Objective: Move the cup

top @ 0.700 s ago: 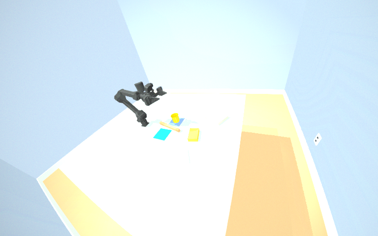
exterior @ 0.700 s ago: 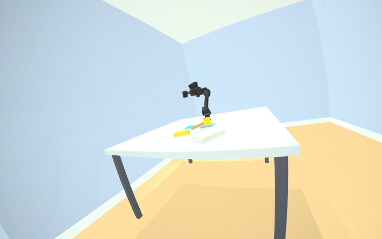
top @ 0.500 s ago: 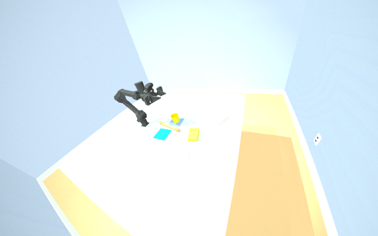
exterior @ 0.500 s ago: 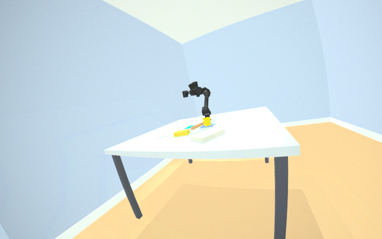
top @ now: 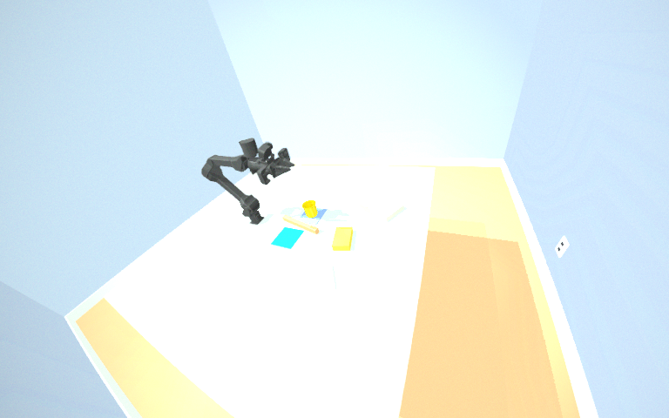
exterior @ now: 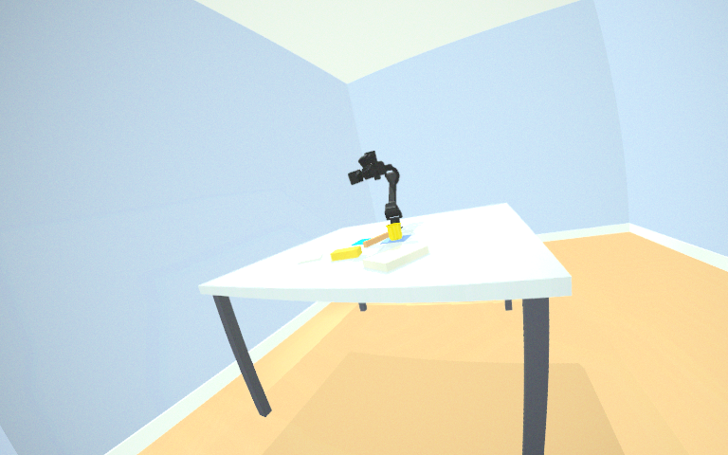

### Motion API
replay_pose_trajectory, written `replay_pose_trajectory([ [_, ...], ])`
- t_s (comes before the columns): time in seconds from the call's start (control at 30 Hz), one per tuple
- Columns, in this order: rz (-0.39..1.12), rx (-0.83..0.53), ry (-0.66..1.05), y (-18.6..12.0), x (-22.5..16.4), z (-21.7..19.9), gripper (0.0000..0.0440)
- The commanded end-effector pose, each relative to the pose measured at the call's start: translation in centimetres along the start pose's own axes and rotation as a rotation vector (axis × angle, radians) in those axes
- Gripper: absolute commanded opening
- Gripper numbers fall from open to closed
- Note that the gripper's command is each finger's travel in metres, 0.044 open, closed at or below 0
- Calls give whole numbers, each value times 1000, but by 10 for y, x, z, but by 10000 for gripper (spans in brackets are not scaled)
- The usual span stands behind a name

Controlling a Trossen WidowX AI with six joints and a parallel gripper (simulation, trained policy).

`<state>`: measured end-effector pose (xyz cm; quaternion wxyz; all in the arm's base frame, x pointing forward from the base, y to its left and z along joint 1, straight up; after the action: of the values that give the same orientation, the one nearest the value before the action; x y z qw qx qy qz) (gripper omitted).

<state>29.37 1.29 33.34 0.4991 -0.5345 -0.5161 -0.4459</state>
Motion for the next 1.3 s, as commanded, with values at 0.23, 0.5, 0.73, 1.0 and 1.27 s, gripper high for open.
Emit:
replay_pose_trajectory([
  [0.23, 95, 54, 100, 11, 5, 12, 143],
  [0.5, 181, 79, 186, 18, 9, 21, 137],
  [0.73, 264, 92, 266, 24, 10, 29, 139],
  [1.0, 366, 96, 361, 30, 11, 38, 147],
  [1.27, 475, 86, 457, 34, 10, 48, 152],
])
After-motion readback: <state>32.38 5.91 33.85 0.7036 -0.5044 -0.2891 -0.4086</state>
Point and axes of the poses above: the point midway between the two fingers, 35 mm back from their tips, its own y axis out along the fingers, its own z axis across the jaws, x = y × z, the point moved 3 cm from there along -y, back along the fingers, and after that the axes turned 11 degrees about -y, right-handed, at the moved point
